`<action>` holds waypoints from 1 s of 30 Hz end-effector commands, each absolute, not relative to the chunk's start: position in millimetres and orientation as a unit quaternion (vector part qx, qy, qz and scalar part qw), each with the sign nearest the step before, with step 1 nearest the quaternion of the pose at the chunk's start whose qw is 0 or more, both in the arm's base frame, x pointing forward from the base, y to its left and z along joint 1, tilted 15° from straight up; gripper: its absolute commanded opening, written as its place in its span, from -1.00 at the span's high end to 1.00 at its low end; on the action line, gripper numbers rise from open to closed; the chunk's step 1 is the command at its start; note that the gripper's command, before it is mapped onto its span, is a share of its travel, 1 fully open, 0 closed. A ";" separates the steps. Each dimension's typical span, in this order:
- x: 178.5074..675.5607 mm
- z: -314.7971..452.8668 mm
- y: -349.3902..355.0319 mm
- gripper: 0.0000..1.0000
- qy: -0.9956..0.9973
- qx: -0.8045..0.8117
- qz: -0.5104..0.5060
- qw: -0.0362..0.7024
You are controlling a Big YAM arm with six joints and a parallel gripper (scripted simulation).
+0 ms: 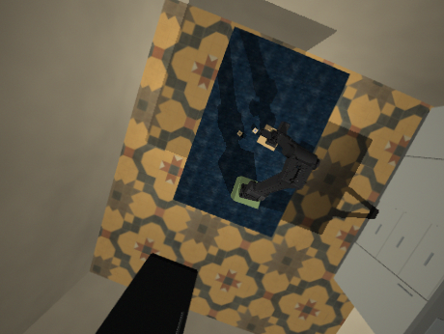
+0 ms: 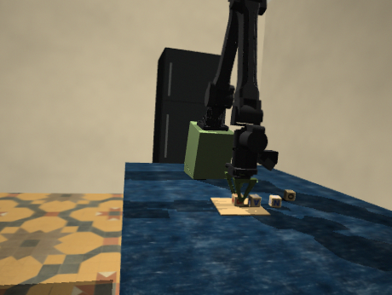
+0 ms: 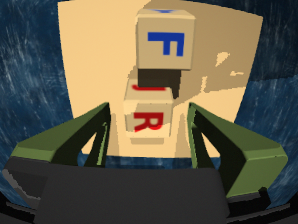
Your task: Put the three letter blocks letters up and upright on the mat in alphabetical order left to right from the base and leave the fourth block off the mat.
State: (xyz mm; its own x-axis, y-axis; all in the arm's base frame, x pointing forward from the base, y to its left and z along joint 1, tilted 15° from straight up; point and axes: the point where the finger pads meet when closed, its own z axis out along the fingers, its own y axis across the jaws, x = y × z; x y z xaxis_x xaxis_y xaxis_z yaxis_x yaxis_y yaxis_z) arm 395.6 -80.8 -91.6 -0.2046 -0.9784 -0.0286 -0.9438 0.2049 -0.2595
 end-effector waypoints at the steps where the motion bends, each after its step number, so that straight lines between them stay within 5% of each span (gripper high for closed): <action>1: 393.9 -81.4 -86.3 -0.12 0.771 -0.622 -0.096 0.096; 30: 387.7 -51.9 -85.7 -0.12 0.771 -0.622 -0.097 0.097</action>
